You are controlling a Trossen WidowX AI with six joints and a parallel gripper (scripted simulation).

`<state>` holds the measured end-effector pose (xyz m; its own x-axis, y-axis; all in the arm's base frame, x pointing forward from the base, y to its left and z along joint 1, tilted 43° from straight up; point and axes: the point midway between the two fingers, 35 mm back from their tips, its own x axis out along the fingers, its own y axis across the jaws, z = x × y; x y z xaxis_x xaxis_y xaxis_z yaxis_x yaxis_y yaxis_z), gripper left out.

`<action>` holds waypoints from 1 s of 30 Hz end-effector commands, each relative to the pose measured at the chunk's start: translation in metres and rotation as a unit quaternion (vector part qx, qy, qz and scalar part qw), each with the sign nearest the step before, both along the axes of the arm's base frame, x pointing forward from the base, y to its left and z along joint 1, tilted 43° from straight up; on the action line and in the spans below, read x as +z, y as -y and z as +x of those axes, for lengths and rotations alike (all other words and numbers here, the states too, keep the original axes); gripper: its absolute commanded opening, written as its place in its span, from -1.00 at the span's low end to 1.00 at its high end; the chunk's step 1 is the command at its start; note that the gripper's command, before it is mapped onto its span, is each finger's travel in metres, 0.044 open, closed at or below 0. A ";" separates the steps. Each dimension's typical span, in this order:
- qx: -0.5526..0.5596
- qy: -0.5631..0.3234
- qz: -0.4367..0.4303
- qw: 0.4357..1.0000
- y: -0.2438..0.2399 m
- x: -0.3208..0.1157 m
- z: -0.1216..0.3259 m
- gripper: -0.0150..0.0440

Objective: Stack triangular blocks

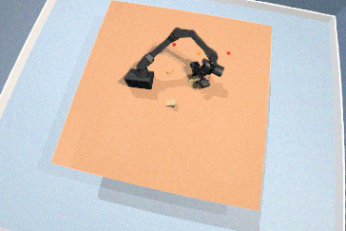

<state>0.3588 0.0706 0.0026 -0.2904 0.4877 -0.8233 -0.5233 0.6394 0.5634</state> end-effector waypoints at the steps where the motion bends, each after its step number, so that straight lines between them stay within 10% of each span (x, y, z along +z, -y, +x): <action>1: 0.000 0.000 0.001 1.000 0.000 0.000 0.000 -0.07; 6: 0.000 0.000 0.000 1.000 0.002 0.002 0.001 -0.49; 30: 0.000 0.000 -0.002 1.000 0.068 0.073 -0.004 -0.49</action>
<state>0.3556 0.0060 0.0691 -0.2917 0.4890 -0.8221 -0.5138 0.6449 0.5658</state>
